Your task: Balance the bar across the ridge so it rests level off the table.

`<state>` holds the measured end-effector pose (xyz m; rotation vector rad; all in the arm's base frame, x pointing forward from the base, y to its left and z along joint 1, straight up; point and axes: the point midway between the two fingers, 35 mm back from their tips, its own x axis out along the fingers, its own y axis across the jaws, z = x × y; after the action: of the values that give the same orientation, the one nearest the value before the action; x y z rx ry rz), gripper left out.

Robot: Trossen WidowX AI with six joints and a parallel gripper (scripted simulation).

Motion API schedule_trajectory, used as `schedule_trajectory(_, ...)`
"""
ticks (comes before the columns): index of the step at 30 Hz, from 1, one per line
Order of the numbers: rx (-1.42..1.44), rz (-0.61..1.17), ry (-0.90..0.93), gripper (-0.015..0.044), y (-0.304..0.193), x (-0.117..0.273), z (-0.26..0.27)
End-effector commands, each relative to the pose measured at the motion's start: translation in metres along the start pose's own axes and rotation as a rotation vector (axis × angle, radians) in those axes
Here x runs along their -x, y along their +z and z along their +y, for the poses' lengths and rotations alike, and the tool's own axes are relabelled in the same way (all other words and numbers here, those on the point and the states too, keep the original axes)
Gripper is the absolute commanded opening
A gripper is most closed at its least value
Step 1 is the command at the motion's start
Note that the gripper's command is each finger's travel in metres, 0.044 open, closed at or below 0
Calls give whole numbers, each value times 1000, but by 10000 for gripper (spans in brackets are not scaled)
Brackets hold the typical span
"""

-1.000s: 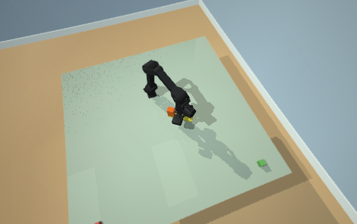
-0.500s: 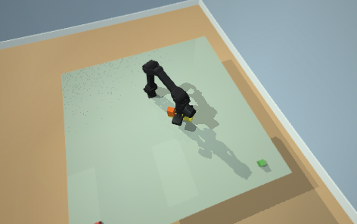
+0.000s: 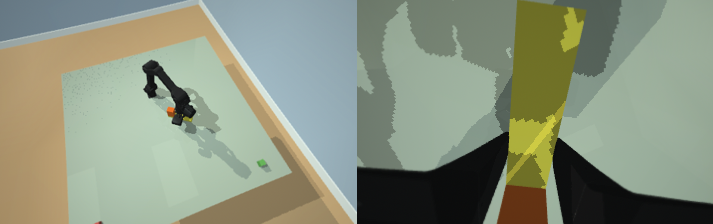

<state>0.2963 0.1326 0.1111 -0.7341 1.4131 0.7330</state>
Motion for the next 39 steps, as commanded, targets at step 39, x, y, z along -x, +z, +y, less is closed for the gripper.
schedule_trajectory(39, -3, 0, -1, 0, 0, -4, 0)
